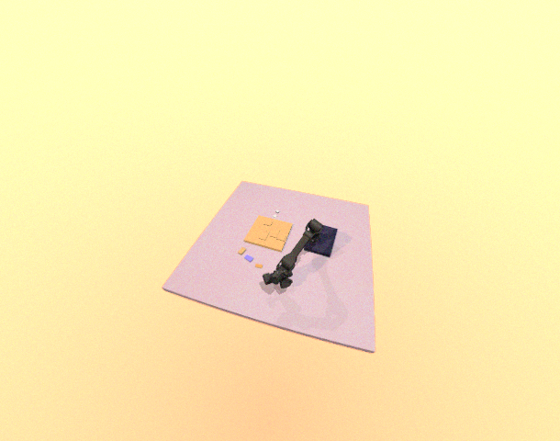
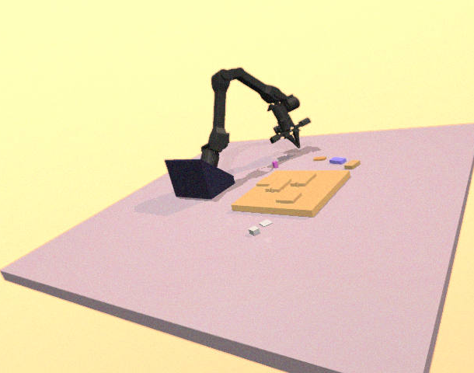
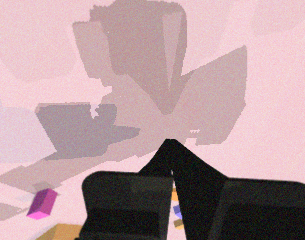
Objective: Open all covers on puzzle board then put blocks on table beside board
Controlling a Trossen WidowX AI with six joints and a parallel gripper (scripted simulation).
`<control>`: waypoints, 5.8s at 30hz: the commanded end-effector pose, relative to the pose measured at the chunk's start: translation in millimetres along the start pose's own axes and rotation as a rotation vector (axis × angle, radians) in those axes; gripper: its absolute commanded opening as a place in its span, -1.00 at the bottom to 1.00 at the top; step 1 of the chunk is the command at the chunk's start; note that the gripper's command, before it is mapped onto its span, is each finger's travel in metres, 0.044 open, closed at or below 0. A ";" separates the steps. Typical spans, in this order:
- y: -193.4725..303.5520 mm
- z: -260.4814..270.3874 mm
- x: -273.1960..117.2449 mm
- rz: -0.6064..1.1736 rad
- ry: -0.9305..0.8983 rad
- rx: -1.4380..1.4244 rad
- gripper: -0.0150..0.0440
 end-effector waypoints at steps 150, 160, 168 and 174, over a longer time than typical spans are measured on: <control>413.4 319.2 46.8 0.073 -0.445 2.318 -0.49; 410.2 320.8 56.0 0.073 -0.445 2.318 -0.49; 407.4 322.2 63.2 0.072 -0.445 2.318 -0.49; 405.2 323.2 68.6 0.071 -0.445 2.318 -0.49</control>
Point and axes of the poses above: the point midway between the two fingers, 35 mm back from their tips, its own x axis out along the fingers, its own z axis across the jaws, y = z × x, the point moved 1 cm from there along -x, back along the fingers, and after that the axes turned 13 degrees about -x, right-handed, at the moved point
